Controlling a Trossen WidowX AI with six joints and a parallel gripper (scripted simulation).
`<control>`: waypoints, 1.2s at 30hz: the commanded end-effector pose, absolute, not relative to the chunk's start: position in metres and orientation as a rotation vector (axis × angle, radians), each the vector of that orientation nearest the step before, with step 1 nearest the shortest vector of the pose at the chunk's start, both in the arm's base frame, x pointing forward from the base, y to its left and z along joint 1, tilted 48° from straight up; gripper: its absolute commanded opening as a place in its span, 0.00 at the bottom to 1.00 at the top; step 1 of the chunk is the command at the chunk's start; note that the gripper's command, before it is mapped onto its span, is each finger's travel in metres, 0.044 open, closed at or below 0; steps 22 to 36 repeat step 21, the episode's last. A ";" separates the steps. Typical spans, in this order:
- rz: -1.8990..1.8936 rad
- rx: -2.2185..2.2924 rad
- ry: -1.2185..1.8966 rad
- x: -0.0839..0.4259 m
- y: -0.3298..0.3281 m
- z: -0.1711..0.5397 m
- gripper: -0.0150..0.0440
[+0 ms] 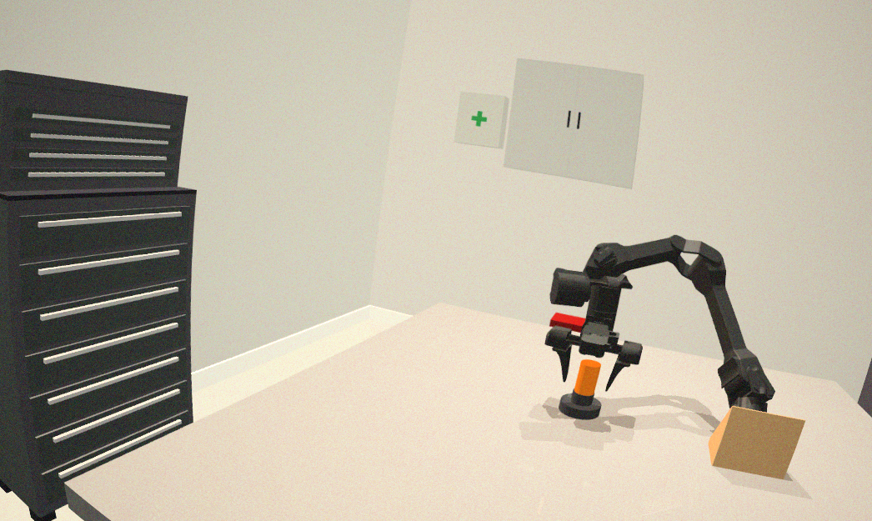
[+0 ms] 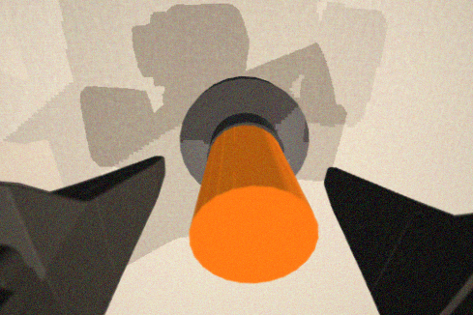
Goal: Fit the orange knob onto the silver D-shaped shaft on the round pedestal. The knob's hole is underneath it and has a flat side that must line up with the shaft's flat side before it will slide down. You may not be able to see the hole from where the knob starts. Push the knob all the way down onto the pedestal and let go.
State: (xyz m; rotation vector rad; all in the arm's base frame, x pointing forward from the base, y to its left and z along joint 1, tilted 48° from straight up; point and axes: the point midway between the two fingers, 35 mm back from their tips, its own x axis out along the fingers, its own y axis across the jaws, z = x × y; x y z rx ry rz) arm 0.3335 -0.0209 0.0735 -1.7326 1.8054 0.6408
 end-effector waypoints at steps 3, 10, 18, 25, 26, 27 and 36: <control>0.636 -1.729 1.805 0.334 -0.021 0.074 1.00; 0.710 -1.812 1.748 0.335 0.033 0.121 1.00; 0.732 -1.839 1.730 0.336 0.050 0.136 1.00; 0.732 -1.839 1.730 0.336 0.050 0.136 1.00; 0.732 -1.839 1.730 0.336 0.050 0.136 1.00; 0.732 -1.839 1.730 0.336 0.050 0.136 1.00; 0.732 -1.839 1.730 0.336 0.050 0.136 1.00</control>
